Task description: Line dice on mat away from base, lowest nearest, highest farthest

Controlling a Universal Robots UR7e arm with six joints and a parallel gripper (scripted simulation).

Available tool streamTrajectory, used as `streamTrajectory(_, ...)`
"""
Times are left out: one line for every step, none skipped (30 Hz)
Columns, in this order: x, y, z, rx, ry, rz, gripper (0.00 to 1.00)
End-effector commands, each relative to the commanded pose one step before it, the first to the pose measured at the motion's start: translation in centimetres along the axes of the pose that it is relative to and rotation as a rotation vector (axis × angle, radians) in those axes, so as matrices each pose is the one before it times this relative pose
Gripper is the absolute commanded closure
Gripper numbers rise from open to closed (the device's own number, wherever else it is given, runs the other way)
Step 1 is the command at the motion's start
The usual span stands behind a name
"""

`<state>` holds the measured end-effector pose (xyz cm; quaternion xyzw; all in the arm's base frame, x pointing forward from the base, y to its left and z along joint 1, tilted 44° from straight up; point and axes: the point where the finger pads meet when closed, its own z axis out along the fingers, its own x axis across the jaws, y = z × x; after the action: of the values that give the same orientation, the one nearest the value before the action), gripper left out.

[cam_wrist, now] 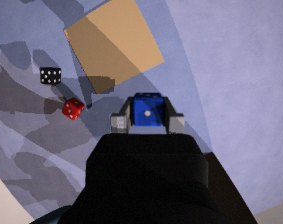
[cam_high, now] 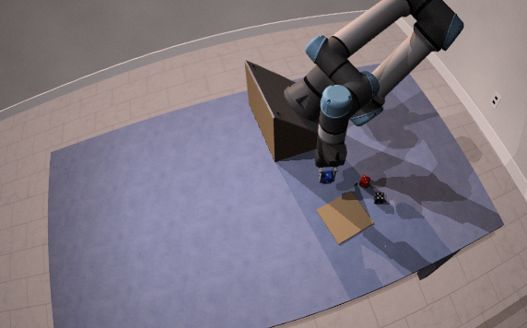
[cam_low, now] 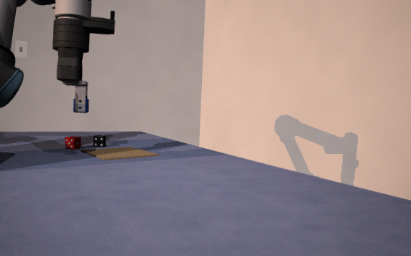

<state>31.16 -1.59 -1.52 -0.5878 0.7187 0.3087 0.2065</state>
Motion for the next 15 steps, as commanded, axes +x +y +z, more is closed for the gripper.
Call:
streamTrajectory(-0.24, -0.279, -0.089, 0.00084, 0.00082, -0.01605, 0.43)
streamTrajectory(-0.48, -0.468, -0.076, 0.00019, 0.00062, -0.02913, 0.43)
streamTrajectory(-0.715, -0.698, -0.098, 0.00018, 0.00061, -0.04287, 0.43)
streamTrajectory(-0.858, -0.848, -0.095, 0.00009, 0.00026, -0.05085, 0.43)
streamTrajectory(-0.867, -0.876, -0.072, -0.00002, -0.00026, -0.051, 0.43)
streamTrajectory(-0.653, -0.682, -0.039, -0.00007, -0.00054, -0.0385, 0.43)
streamTrajectory(-0.079, -0.086, -0.004, -0.00001, -0.00009, -0.00473, 0.43)
streamTrajectory(-0.5, -0.537, -0.019, -0.00008, -0.00064, -0.02951, 0.43)
streamTrajectory(-0.233, -0.257, -0.006, -0.00004, -0.00036, -0.01386, 0.43)
streamTrajectory(-0.04, -0.045, -0.001, -0.00001, -0.00007, -0.00241, 0.43)
streamTrajectory(0.0, 0.0, 0.0, 0.0, 0.0, 0.0, 0.43)
streamTrajectory(0.0, 0.0, 0.0, 0.0, 0.0, 0.0, 0.43)
streamTrajectory(0.0, 0.0, 0.0, 0.0, 0.0, 0.0, 0.43)
streamTrajectory(0.0, 0.0, 0.0, 0.0, 0.0, 0.0, 0.43)
streamTrajectory(0.0, 0.0, 0.0, 0.0, 0.0, 0.0, 0.43)
